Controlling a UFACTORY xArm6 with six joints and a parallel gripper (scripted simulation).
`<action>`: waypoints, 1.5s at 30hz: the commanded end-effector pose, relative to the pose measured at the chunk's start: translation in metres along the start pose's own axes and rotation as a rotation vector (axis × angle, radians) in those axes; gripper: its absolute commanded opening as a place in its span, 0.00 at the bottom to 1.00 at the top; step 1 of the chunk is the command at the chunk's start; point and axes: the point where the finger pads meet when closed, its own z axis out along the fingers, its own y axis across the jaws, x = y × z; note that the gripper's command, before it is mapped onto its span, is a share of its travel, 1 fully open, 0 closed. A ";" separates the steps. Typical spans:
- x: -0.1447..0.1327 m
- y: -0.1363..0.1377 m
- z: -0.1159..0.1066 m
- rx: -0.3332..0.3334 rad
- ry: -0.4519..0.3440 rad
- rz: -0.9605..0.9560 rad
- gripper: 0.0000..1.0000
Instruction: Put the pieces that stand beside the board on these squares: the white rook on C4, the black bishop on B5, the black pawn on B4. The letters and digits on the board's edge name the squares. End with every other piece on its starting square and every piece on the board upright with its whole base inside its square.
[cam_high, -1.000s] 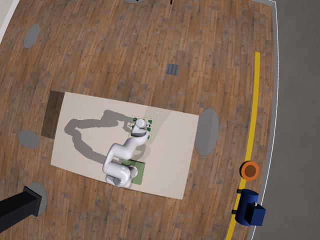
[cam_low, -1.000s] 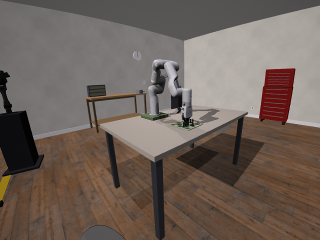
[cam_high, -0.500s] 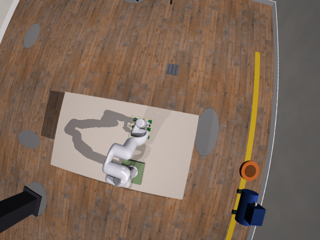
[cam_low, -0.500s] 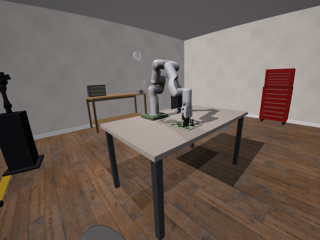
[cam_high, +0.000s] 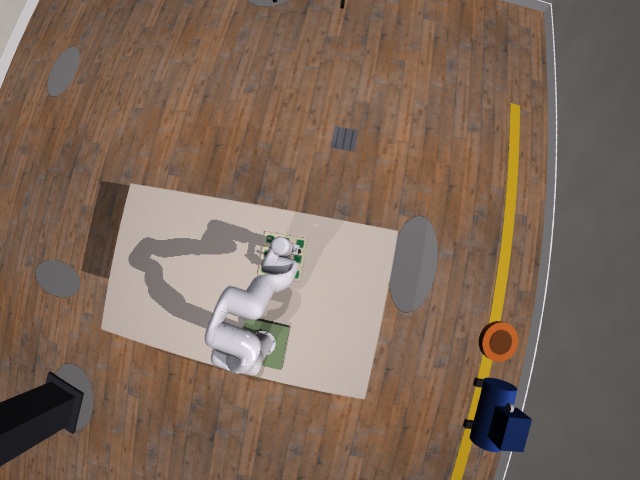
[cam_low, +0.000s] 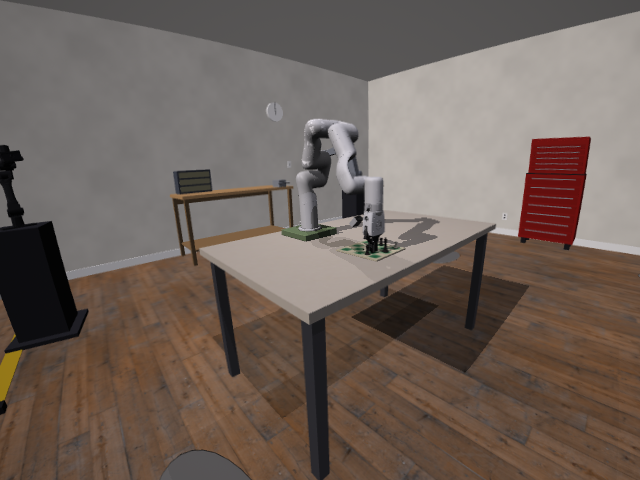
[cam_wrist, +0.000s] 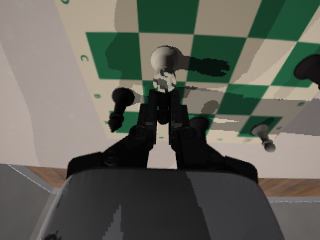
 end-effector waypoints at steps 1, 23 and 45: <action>-0.002 0.000 -0.002 0.001 -0.004 0.000 0.14; -0.002 0.000 -0.002 0.001 -0.004 0.000 0.34; -0.001 0.000 -0.081 0.001 -0.004 0.000 0.34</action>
